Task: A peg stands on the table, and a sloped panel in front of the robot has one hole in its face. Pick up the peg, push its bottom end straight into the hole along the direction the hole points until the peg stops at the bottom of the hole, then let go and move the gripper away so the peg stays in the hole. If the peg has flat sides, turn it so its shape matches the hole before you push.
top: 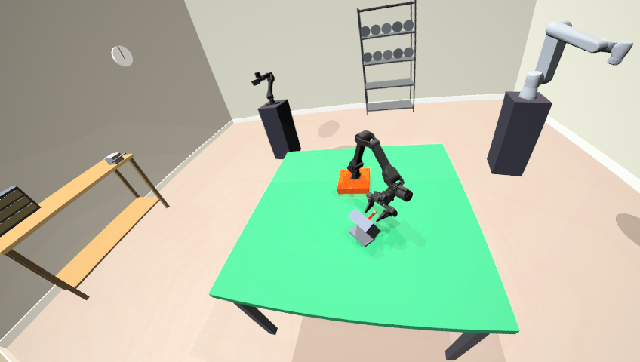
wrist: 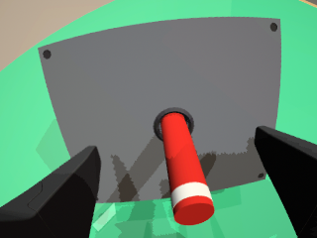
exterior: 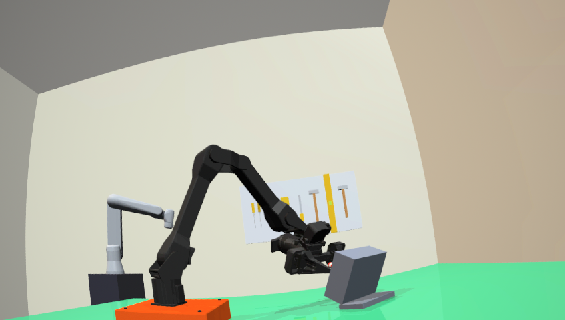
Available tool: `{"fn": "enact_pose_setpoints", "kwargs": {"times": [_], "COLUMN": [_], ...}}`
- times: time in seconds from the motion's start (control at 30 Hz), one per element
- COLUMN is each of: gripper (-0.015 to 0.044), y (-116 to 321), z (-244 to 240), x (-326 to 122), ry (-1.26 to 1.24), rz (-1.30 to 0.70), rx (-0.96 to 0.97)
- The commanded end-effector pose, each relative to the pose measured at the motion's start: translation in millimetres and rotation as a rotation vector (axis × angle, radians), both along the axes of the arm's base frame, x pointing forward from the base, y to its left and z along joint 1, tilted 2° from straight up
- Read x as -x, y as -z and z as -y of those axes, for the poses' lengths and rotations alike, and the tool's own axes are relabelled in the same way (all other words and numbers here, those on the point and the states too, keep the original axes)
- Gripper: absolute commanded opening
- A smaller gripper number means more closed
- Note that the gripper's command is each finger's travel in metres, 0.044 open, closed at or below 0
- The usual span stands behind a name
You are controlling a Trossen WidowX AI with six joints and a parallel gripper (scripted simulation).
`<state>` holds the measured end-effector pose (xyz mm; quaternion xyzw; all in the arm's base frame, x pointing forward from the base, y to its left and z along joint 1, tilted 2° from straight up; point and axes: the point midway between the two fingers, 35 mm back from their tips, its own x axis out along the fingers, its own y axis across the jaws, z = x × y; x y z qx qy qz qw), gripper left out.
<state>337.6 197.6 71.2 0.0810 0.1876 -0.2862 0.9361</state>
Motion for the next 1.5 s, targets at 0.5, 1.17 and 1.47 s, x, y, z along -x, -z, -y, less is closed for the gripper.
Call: {"fn": "enact_pose_setpoints", "kwargs": {"times": [0.5, 1.17, 1.47], "gripper": [0.044, 0.044, 0.044], "y": [-4.5, -11.1, -14.7], "z": [-15.1, -29.7, -35.8], "x": [16.4, 35.1, 43.7], "ry": [-0.003, -0.002, -0.001], "rz": [-0.012, -0.019, -0.02], "rx": [-0.008, -0.009, -0.007]}}
